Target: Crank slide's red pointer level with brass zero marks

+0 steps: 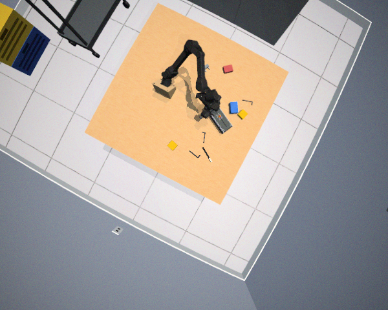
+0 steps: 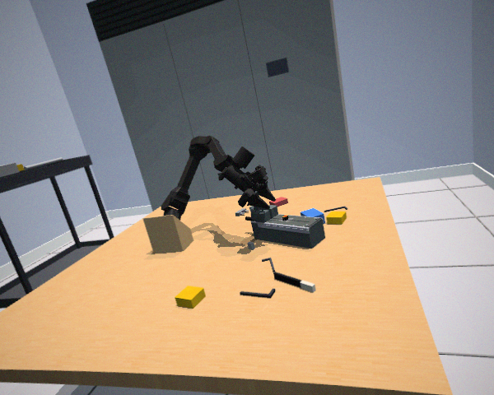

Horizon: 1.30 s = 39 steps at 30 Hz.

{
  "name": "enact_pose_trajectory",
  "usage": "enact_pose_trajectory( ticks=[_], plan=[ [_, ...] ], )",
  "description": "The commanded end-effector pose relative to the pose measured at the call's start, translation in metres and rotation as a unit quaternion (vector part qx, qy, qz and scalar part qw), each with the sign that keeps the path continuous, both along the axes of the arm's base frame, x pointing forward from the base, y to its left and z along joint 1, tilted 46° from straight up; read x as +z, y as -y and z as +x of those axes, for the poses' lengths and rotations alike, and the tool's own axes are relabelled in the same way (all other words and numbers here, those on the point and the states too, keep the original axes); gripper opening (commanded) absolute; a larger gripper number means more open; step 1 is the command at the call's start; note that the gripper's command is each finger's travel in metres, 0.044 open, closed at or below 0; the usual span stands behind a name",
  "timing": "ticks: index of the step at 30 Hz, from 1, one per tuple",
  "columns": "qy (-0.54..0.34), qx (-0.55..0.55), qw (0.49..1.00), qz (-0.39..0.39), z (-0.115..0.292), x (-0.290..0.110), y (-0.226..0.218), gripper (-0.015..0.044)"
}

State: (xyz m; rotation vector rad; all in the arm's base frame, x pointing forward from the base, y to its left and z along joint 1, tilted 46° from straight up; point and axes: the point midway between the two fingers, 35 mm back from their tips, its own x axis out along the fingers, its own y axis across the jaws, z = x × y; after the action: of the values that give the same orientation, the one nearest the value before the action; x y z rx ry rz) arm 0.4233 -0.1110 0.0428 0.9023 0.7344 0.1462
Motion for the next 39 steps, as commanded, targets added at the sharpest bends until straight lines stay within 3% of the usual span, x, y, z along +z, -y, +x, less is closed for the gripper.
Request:
enact_pose_trajectory(
  ticks=[1, 10, 27, 39],
  plan=[
    [0.0, 0.0, 1.0, 0.0, 0.0, 0.0, 0.0, 0.023],
    [0.0, 0.0, 1.0, 0.0, 0.0, 0.0, 0.0, 0.0],
    [0.0, 0.0, 1.0, 0.0, 0.0, 0.0001, -0.0001, 0.0],
    [0.0, 0.0, 1.0, 0.0, 0.0, 0.0001, -0.0001, 0.0315]
  ],
)
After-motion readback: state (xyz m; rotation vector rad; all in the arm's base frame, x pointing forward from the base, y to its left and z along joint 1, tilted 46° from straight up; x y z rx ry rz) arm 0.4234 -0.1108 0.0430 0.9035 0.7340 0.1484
